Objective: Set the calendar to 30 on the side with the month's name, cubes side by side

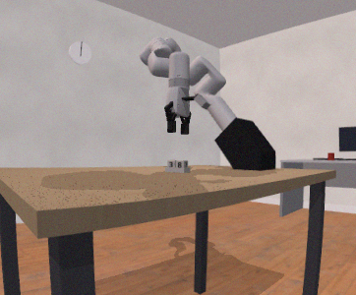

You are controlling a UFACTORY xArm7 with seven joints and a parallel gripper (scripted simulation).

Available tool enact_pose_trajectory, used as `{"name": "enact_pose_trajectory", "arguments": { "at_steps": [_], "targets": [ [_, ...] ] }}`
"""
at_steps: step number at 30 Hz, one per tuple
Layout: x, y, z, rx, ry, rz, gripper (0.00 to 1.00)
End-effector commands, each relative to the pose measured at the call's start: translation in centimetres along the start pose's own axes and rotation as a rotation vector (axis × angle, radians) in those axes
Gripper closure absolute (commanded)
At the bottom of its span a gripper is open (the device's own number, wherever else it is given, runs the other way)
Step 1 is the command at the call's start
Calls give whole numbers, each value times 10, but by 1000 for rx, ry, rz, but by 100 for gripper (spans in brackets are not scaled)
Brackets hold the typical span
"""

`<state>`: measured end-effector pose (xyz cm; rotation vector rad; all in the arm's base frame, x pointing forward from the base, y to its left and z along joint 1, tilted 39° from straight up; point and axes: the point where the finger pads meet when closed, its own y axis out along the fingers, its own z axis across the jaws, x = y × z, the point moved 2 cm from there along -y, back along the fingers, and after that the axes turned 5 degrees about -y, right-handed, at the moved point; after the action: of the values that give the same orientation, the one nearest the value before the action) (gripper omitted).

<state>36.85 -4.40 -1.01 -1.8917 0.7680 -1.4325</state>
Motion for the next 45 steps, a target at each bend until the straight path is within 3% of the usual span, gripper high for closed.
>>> {"name": "enact_pose_trajectory", "arguments": {
  "at_steps": [1, 7, 16, 19, 21, 33, 36, 45],
  "targets": [
    [0, -1, 1, 4, 0, 1, 0],
    [-2, -1, 0, 3, -64, 0, 0],
    [-11, 4, -8, 0, -443, -2, 0],
    [-12, 4, -8, 0, -455, -2, 0],
    [-15, 6, -11, -1, -601, -3, 0],
    [-26, 10, -20, -3, -1063, -3, 0],
    [-27, 10, -21, -3, -1086, -3, 0],
    [-37, 14, -29, -2, -1486, -3, 0]
  ]
}}
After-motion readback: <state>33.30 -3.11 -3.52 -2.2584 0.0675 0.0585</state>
